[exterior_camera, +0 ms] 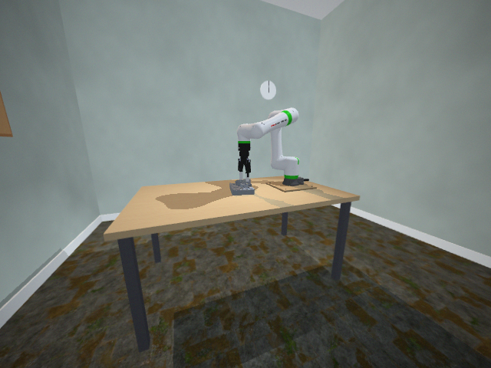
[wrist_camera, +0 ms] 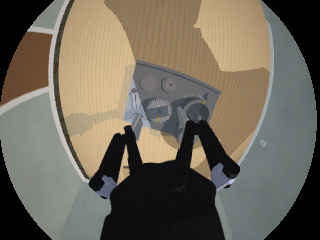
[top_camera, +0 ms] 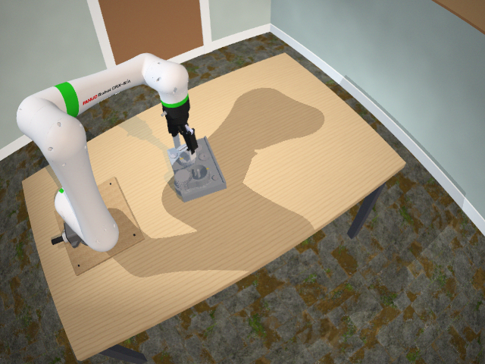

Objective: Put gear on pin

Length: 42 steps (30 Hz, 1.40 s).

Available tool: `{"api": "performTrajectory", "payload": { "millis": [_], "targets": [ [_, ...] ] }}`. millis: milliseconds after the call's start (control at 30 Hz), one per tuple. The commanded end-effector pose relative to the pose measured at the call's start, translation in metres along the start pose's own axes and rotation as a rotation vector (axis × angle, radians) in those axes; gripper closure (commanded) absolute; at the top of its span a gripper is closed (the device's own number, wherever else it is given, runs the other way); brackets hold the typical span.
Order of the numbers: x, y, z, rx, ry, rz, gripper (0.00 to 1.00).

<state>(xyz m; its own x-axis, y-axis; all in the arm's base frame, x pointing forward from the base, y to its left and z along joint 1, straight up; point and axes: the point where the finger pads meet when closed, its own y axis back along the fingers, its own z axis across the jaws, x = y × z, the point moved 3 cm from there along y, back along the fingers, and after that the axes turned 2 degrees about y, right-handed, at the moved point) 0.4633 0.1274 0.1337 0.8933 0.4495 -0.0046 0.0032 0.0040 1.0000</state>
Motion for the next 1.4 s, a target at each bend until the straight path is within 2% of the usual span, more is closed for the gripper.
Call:
{"api": "performTrajectory", "payload": {
  "millis": [0,500,1367],
  "targets": [
    [0.0002,-0.0020,0.0001,0.000,0.000,0.000,0.47],
    [0.0002,-0.0097,0.0003,0.000,0.000,0.000,0.47],
    [0.0002,-0.0102,0.0003,0.000,0.000,0.000,0.47]
  ]
}}
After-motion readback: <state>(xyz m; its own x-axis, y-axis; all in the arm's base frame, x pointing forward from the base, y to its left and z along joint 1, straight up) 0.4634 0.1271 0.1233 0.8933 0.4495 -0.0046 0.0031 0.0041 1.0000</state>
